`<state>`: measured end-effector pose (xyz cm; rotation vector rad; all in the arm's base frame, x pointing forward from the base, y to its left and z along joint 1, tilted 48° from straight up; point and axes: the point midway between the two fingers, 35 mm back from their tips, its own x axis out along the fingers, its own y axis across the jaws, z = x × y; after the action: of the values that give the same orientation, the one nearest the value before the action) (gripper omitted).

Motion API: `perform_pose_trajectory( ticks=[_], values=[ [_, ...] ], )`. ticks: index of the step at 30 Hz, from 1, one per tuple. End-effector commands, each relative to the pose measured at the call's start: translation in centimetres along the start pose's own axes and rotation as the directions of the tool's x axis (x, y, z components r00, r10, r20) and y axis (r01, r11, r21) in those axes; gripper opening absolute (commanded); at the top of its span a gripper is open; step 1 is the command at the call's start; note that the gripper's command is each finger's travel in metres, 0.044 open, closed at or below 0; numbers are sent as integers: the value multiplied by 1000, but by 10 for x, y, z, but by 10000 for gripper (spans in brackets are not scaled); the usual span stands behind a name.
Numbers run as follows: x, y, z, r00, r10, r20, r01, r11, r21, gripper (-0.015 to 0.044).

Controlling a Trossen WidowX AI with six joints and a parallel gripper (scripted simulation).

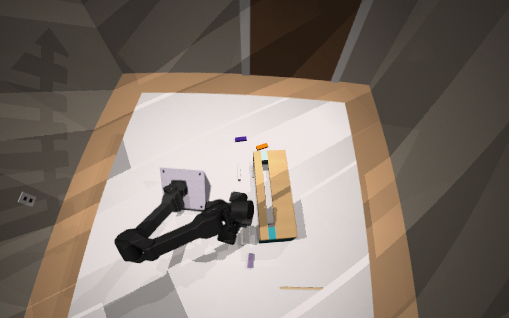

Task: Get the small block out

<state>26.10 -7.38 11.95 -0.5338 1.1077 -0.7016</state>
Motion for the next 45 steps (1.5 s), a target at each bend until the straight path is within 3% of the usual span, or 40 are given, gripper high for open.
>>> perform_pose_trajectory(
  ticks=[1,12,25,35,45],
  values=[
    [-5,0,-2,1000,-16,6,17,982,-186,0],
    [-15,0,-7,999,-45,17,46,792,-608,0],
    [-27,-1,-13,996,-82,39,66,352,-934,0],
    [-36,-2,-16,992,-111,64,57,-66,-996,0],
    [-45,-4,-19,986,-138,94,18,-471,-882,0]
  ],
)
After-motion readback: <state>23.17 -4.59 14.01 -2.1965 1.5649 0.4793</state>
